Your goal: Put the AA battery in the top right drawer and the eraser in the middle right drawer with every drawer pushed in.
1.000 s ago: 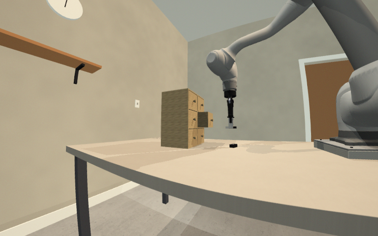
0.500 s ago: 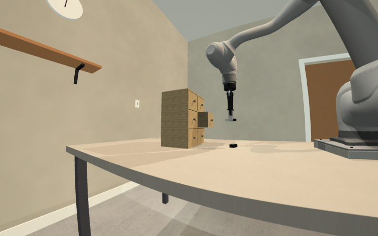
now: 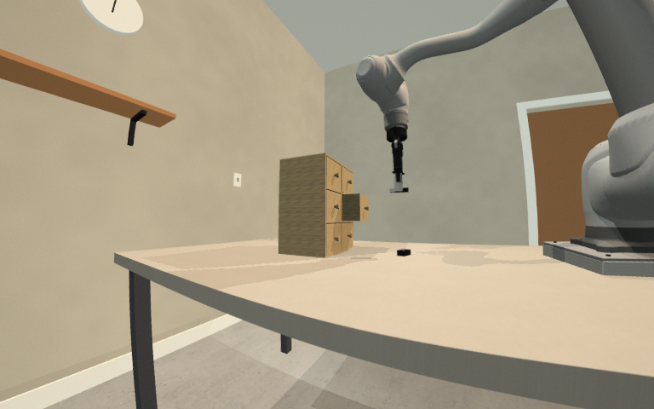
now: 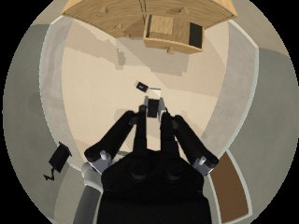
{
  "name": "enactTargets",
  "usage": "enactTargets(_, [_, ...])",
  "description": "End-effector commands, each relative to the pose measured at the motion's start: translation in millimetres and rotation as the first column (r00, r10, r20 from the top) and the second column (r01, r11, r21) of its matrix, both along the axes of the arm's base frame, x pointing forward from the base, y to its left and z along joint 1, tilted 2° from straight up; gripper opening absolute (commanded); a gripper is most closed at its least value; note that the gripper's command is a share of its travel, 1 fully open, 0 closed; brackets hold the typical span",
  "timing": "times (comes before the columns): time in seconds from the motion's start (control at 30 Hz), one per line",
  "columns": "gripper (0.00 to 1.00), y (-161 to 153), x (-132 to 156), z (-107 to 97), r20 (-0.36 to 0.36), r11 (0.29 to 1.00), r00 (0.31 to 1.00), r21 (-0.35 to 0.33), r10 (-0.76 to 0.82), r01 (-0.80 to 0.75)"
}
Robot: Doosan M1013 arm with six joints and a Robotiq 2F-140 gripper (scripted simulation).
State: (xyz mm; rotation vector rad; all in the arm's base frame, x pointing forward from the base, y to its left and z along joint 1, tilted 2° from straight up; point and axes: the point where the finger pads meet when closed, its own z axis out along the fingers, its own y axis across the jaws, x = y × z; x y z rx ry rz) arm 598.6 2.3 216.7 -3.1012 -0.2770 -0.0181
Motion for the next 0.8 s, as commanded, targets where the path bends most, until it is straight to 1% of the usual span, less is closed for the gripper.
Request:
enactTargets(0.0, [0.11, -0.5, -0.1, 15.6, 0.000, 1.000, 1.000, 0.000, 0.000, 0.000])
enactTargets(0.13, [0.11, -0.9, -0.2, 26.2, 0.000, 1.000, 1.000, 0.000, 0.000, 0.000])
enactTargets(0.27, [0.11, -1.0, -0.2, 32.4, 0.000, 1.000, 1.000, 0.000, 0.000, 0.000])
enactTargets(0.77, [0.11, -1.1, -0.3, 34.8, 0.006, 1.000, 1.000, 0.001, 0.000, 0.000])
